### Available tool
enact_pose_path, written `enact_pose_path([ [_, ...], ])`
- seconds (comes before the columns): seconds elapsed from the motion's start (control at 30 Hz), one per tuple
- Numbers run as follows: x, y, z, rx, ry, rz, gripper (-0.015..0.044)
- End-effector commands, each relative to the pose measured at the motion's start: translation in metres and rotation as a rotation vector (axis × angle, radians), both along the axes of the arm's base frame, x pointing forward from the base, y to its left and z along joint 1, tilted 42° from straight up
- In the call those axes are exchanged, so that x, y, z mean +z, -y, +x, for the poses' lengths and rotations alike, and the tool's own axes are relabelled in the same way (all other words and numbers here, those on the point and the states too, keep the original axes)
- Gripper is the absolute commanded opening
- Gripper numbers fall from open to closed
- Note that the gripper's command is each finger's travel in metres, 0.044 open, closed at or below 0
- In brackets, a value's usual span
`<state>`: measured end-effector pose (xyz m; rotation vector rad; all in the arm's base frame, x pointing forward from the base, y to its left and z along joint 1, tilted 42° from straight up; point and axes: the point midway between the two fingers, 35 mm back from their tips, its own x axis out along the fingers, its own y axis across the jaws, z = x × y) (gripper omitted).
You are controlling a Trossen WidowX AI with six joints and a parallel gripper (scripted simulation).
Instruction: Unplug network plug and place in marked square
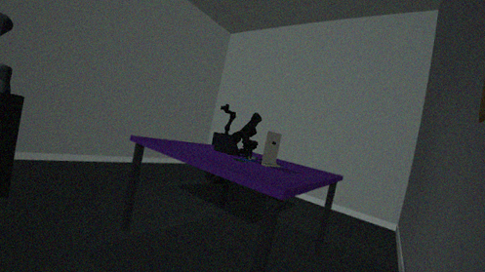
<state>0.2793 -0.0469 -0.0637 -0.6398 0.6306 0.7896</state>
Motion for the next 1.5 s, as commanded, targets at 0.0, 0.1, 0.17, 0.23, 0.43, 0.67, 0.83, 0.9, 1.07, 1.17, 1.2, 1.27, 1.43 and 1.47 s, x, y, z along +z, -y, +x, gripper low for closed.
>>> enact_pose_path([
  [0.0, 0.004, 0.003, -0.002, 0.001, 0.004, -0.001, 0.0156],
  [0.1, 0.006, 0.005, -0.003, 0.001, 0.003, -0.002, 0.0156],
  [0.17, 0.008, 0.006, -0.005, 0.001, 0.003, -0.002, 0.0156],
  [0.23, 0.009, 0.007, -0.006, 0.0, 0.002, -0.003, 0.0156],
  [0.43, 0.014, 0.011, -0.01, -0.001, 0.002, -0.003, 0.0156],
  [0.67, 0.019, 0.014, -0.013, -0.001, 0.001, -0.004, 0.0156],
  [0.83, 0.023, 0.019, -0.012, -0.001, 0.0, -0.005, 0.0156],
  [0.9, 0.025, 0.021, -0.012, -0.001, 0.0, -0.005, 0.0156],
  [1.07, 0.03, 0.026, -0.011, -0.001, -0.001, -0.006, 0.0156],
  [1.17, 0.033, 0.03, -0.011, -0.001, -0.001, -0.006, 0.0156],
  [1.2, 0.034, 0.031, -0.011, -0.001, -0.001, -0.007, 0.0156],
  [1.27, 0.036, 0.033, -0.011, -0.001, -0.001, -0.007, 0.0156],
  [1.43, 0.041, 0.038, -0.011, -0.001, -0.002, -0.007, 0.0156],
  [1.47, 0.042, 0.039, -0.011, -0.001, -0.002, -0.007, 0.0156],
])
